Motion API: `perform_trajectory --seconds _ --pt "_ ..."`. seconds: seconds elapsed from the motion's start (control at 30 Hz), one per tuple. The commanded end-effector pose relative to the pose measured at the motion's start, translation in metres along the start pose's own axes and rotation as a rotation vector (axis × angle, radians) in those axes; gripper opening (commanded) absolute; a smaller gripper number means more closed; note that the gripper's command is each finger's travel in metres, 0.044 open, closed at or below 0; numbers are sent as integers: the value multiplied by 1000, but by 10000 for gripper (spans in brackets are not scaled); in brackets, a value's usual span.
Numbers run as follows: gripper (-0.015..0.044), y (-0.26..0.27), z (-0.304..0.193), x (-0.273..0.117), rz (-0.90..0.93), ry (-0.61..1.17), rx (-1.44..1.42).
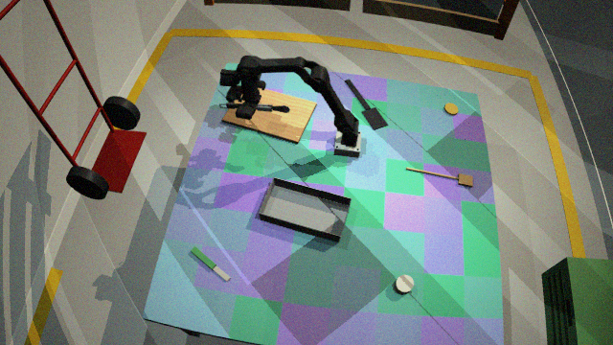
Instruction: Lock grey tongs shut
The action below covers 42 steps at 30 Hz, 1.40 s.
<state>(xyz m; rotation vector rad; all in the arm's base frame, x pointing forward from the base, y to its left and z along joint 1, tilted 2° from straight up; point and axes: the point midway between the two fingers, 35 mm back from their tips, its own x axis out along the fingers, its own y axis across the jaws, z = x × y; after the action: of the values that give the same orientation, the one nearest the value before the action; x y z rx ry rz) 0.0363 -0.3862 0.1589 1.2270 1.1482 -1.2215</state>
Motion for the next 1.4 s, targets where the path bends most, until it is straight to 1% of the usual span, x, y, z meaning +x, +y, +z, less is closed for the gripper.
perform_trajectory --seconds 0.0,1.37 --pt "-150 -6 1 0 6 -2 137" --pt "-150 -89 0 0 0 -2 1781"
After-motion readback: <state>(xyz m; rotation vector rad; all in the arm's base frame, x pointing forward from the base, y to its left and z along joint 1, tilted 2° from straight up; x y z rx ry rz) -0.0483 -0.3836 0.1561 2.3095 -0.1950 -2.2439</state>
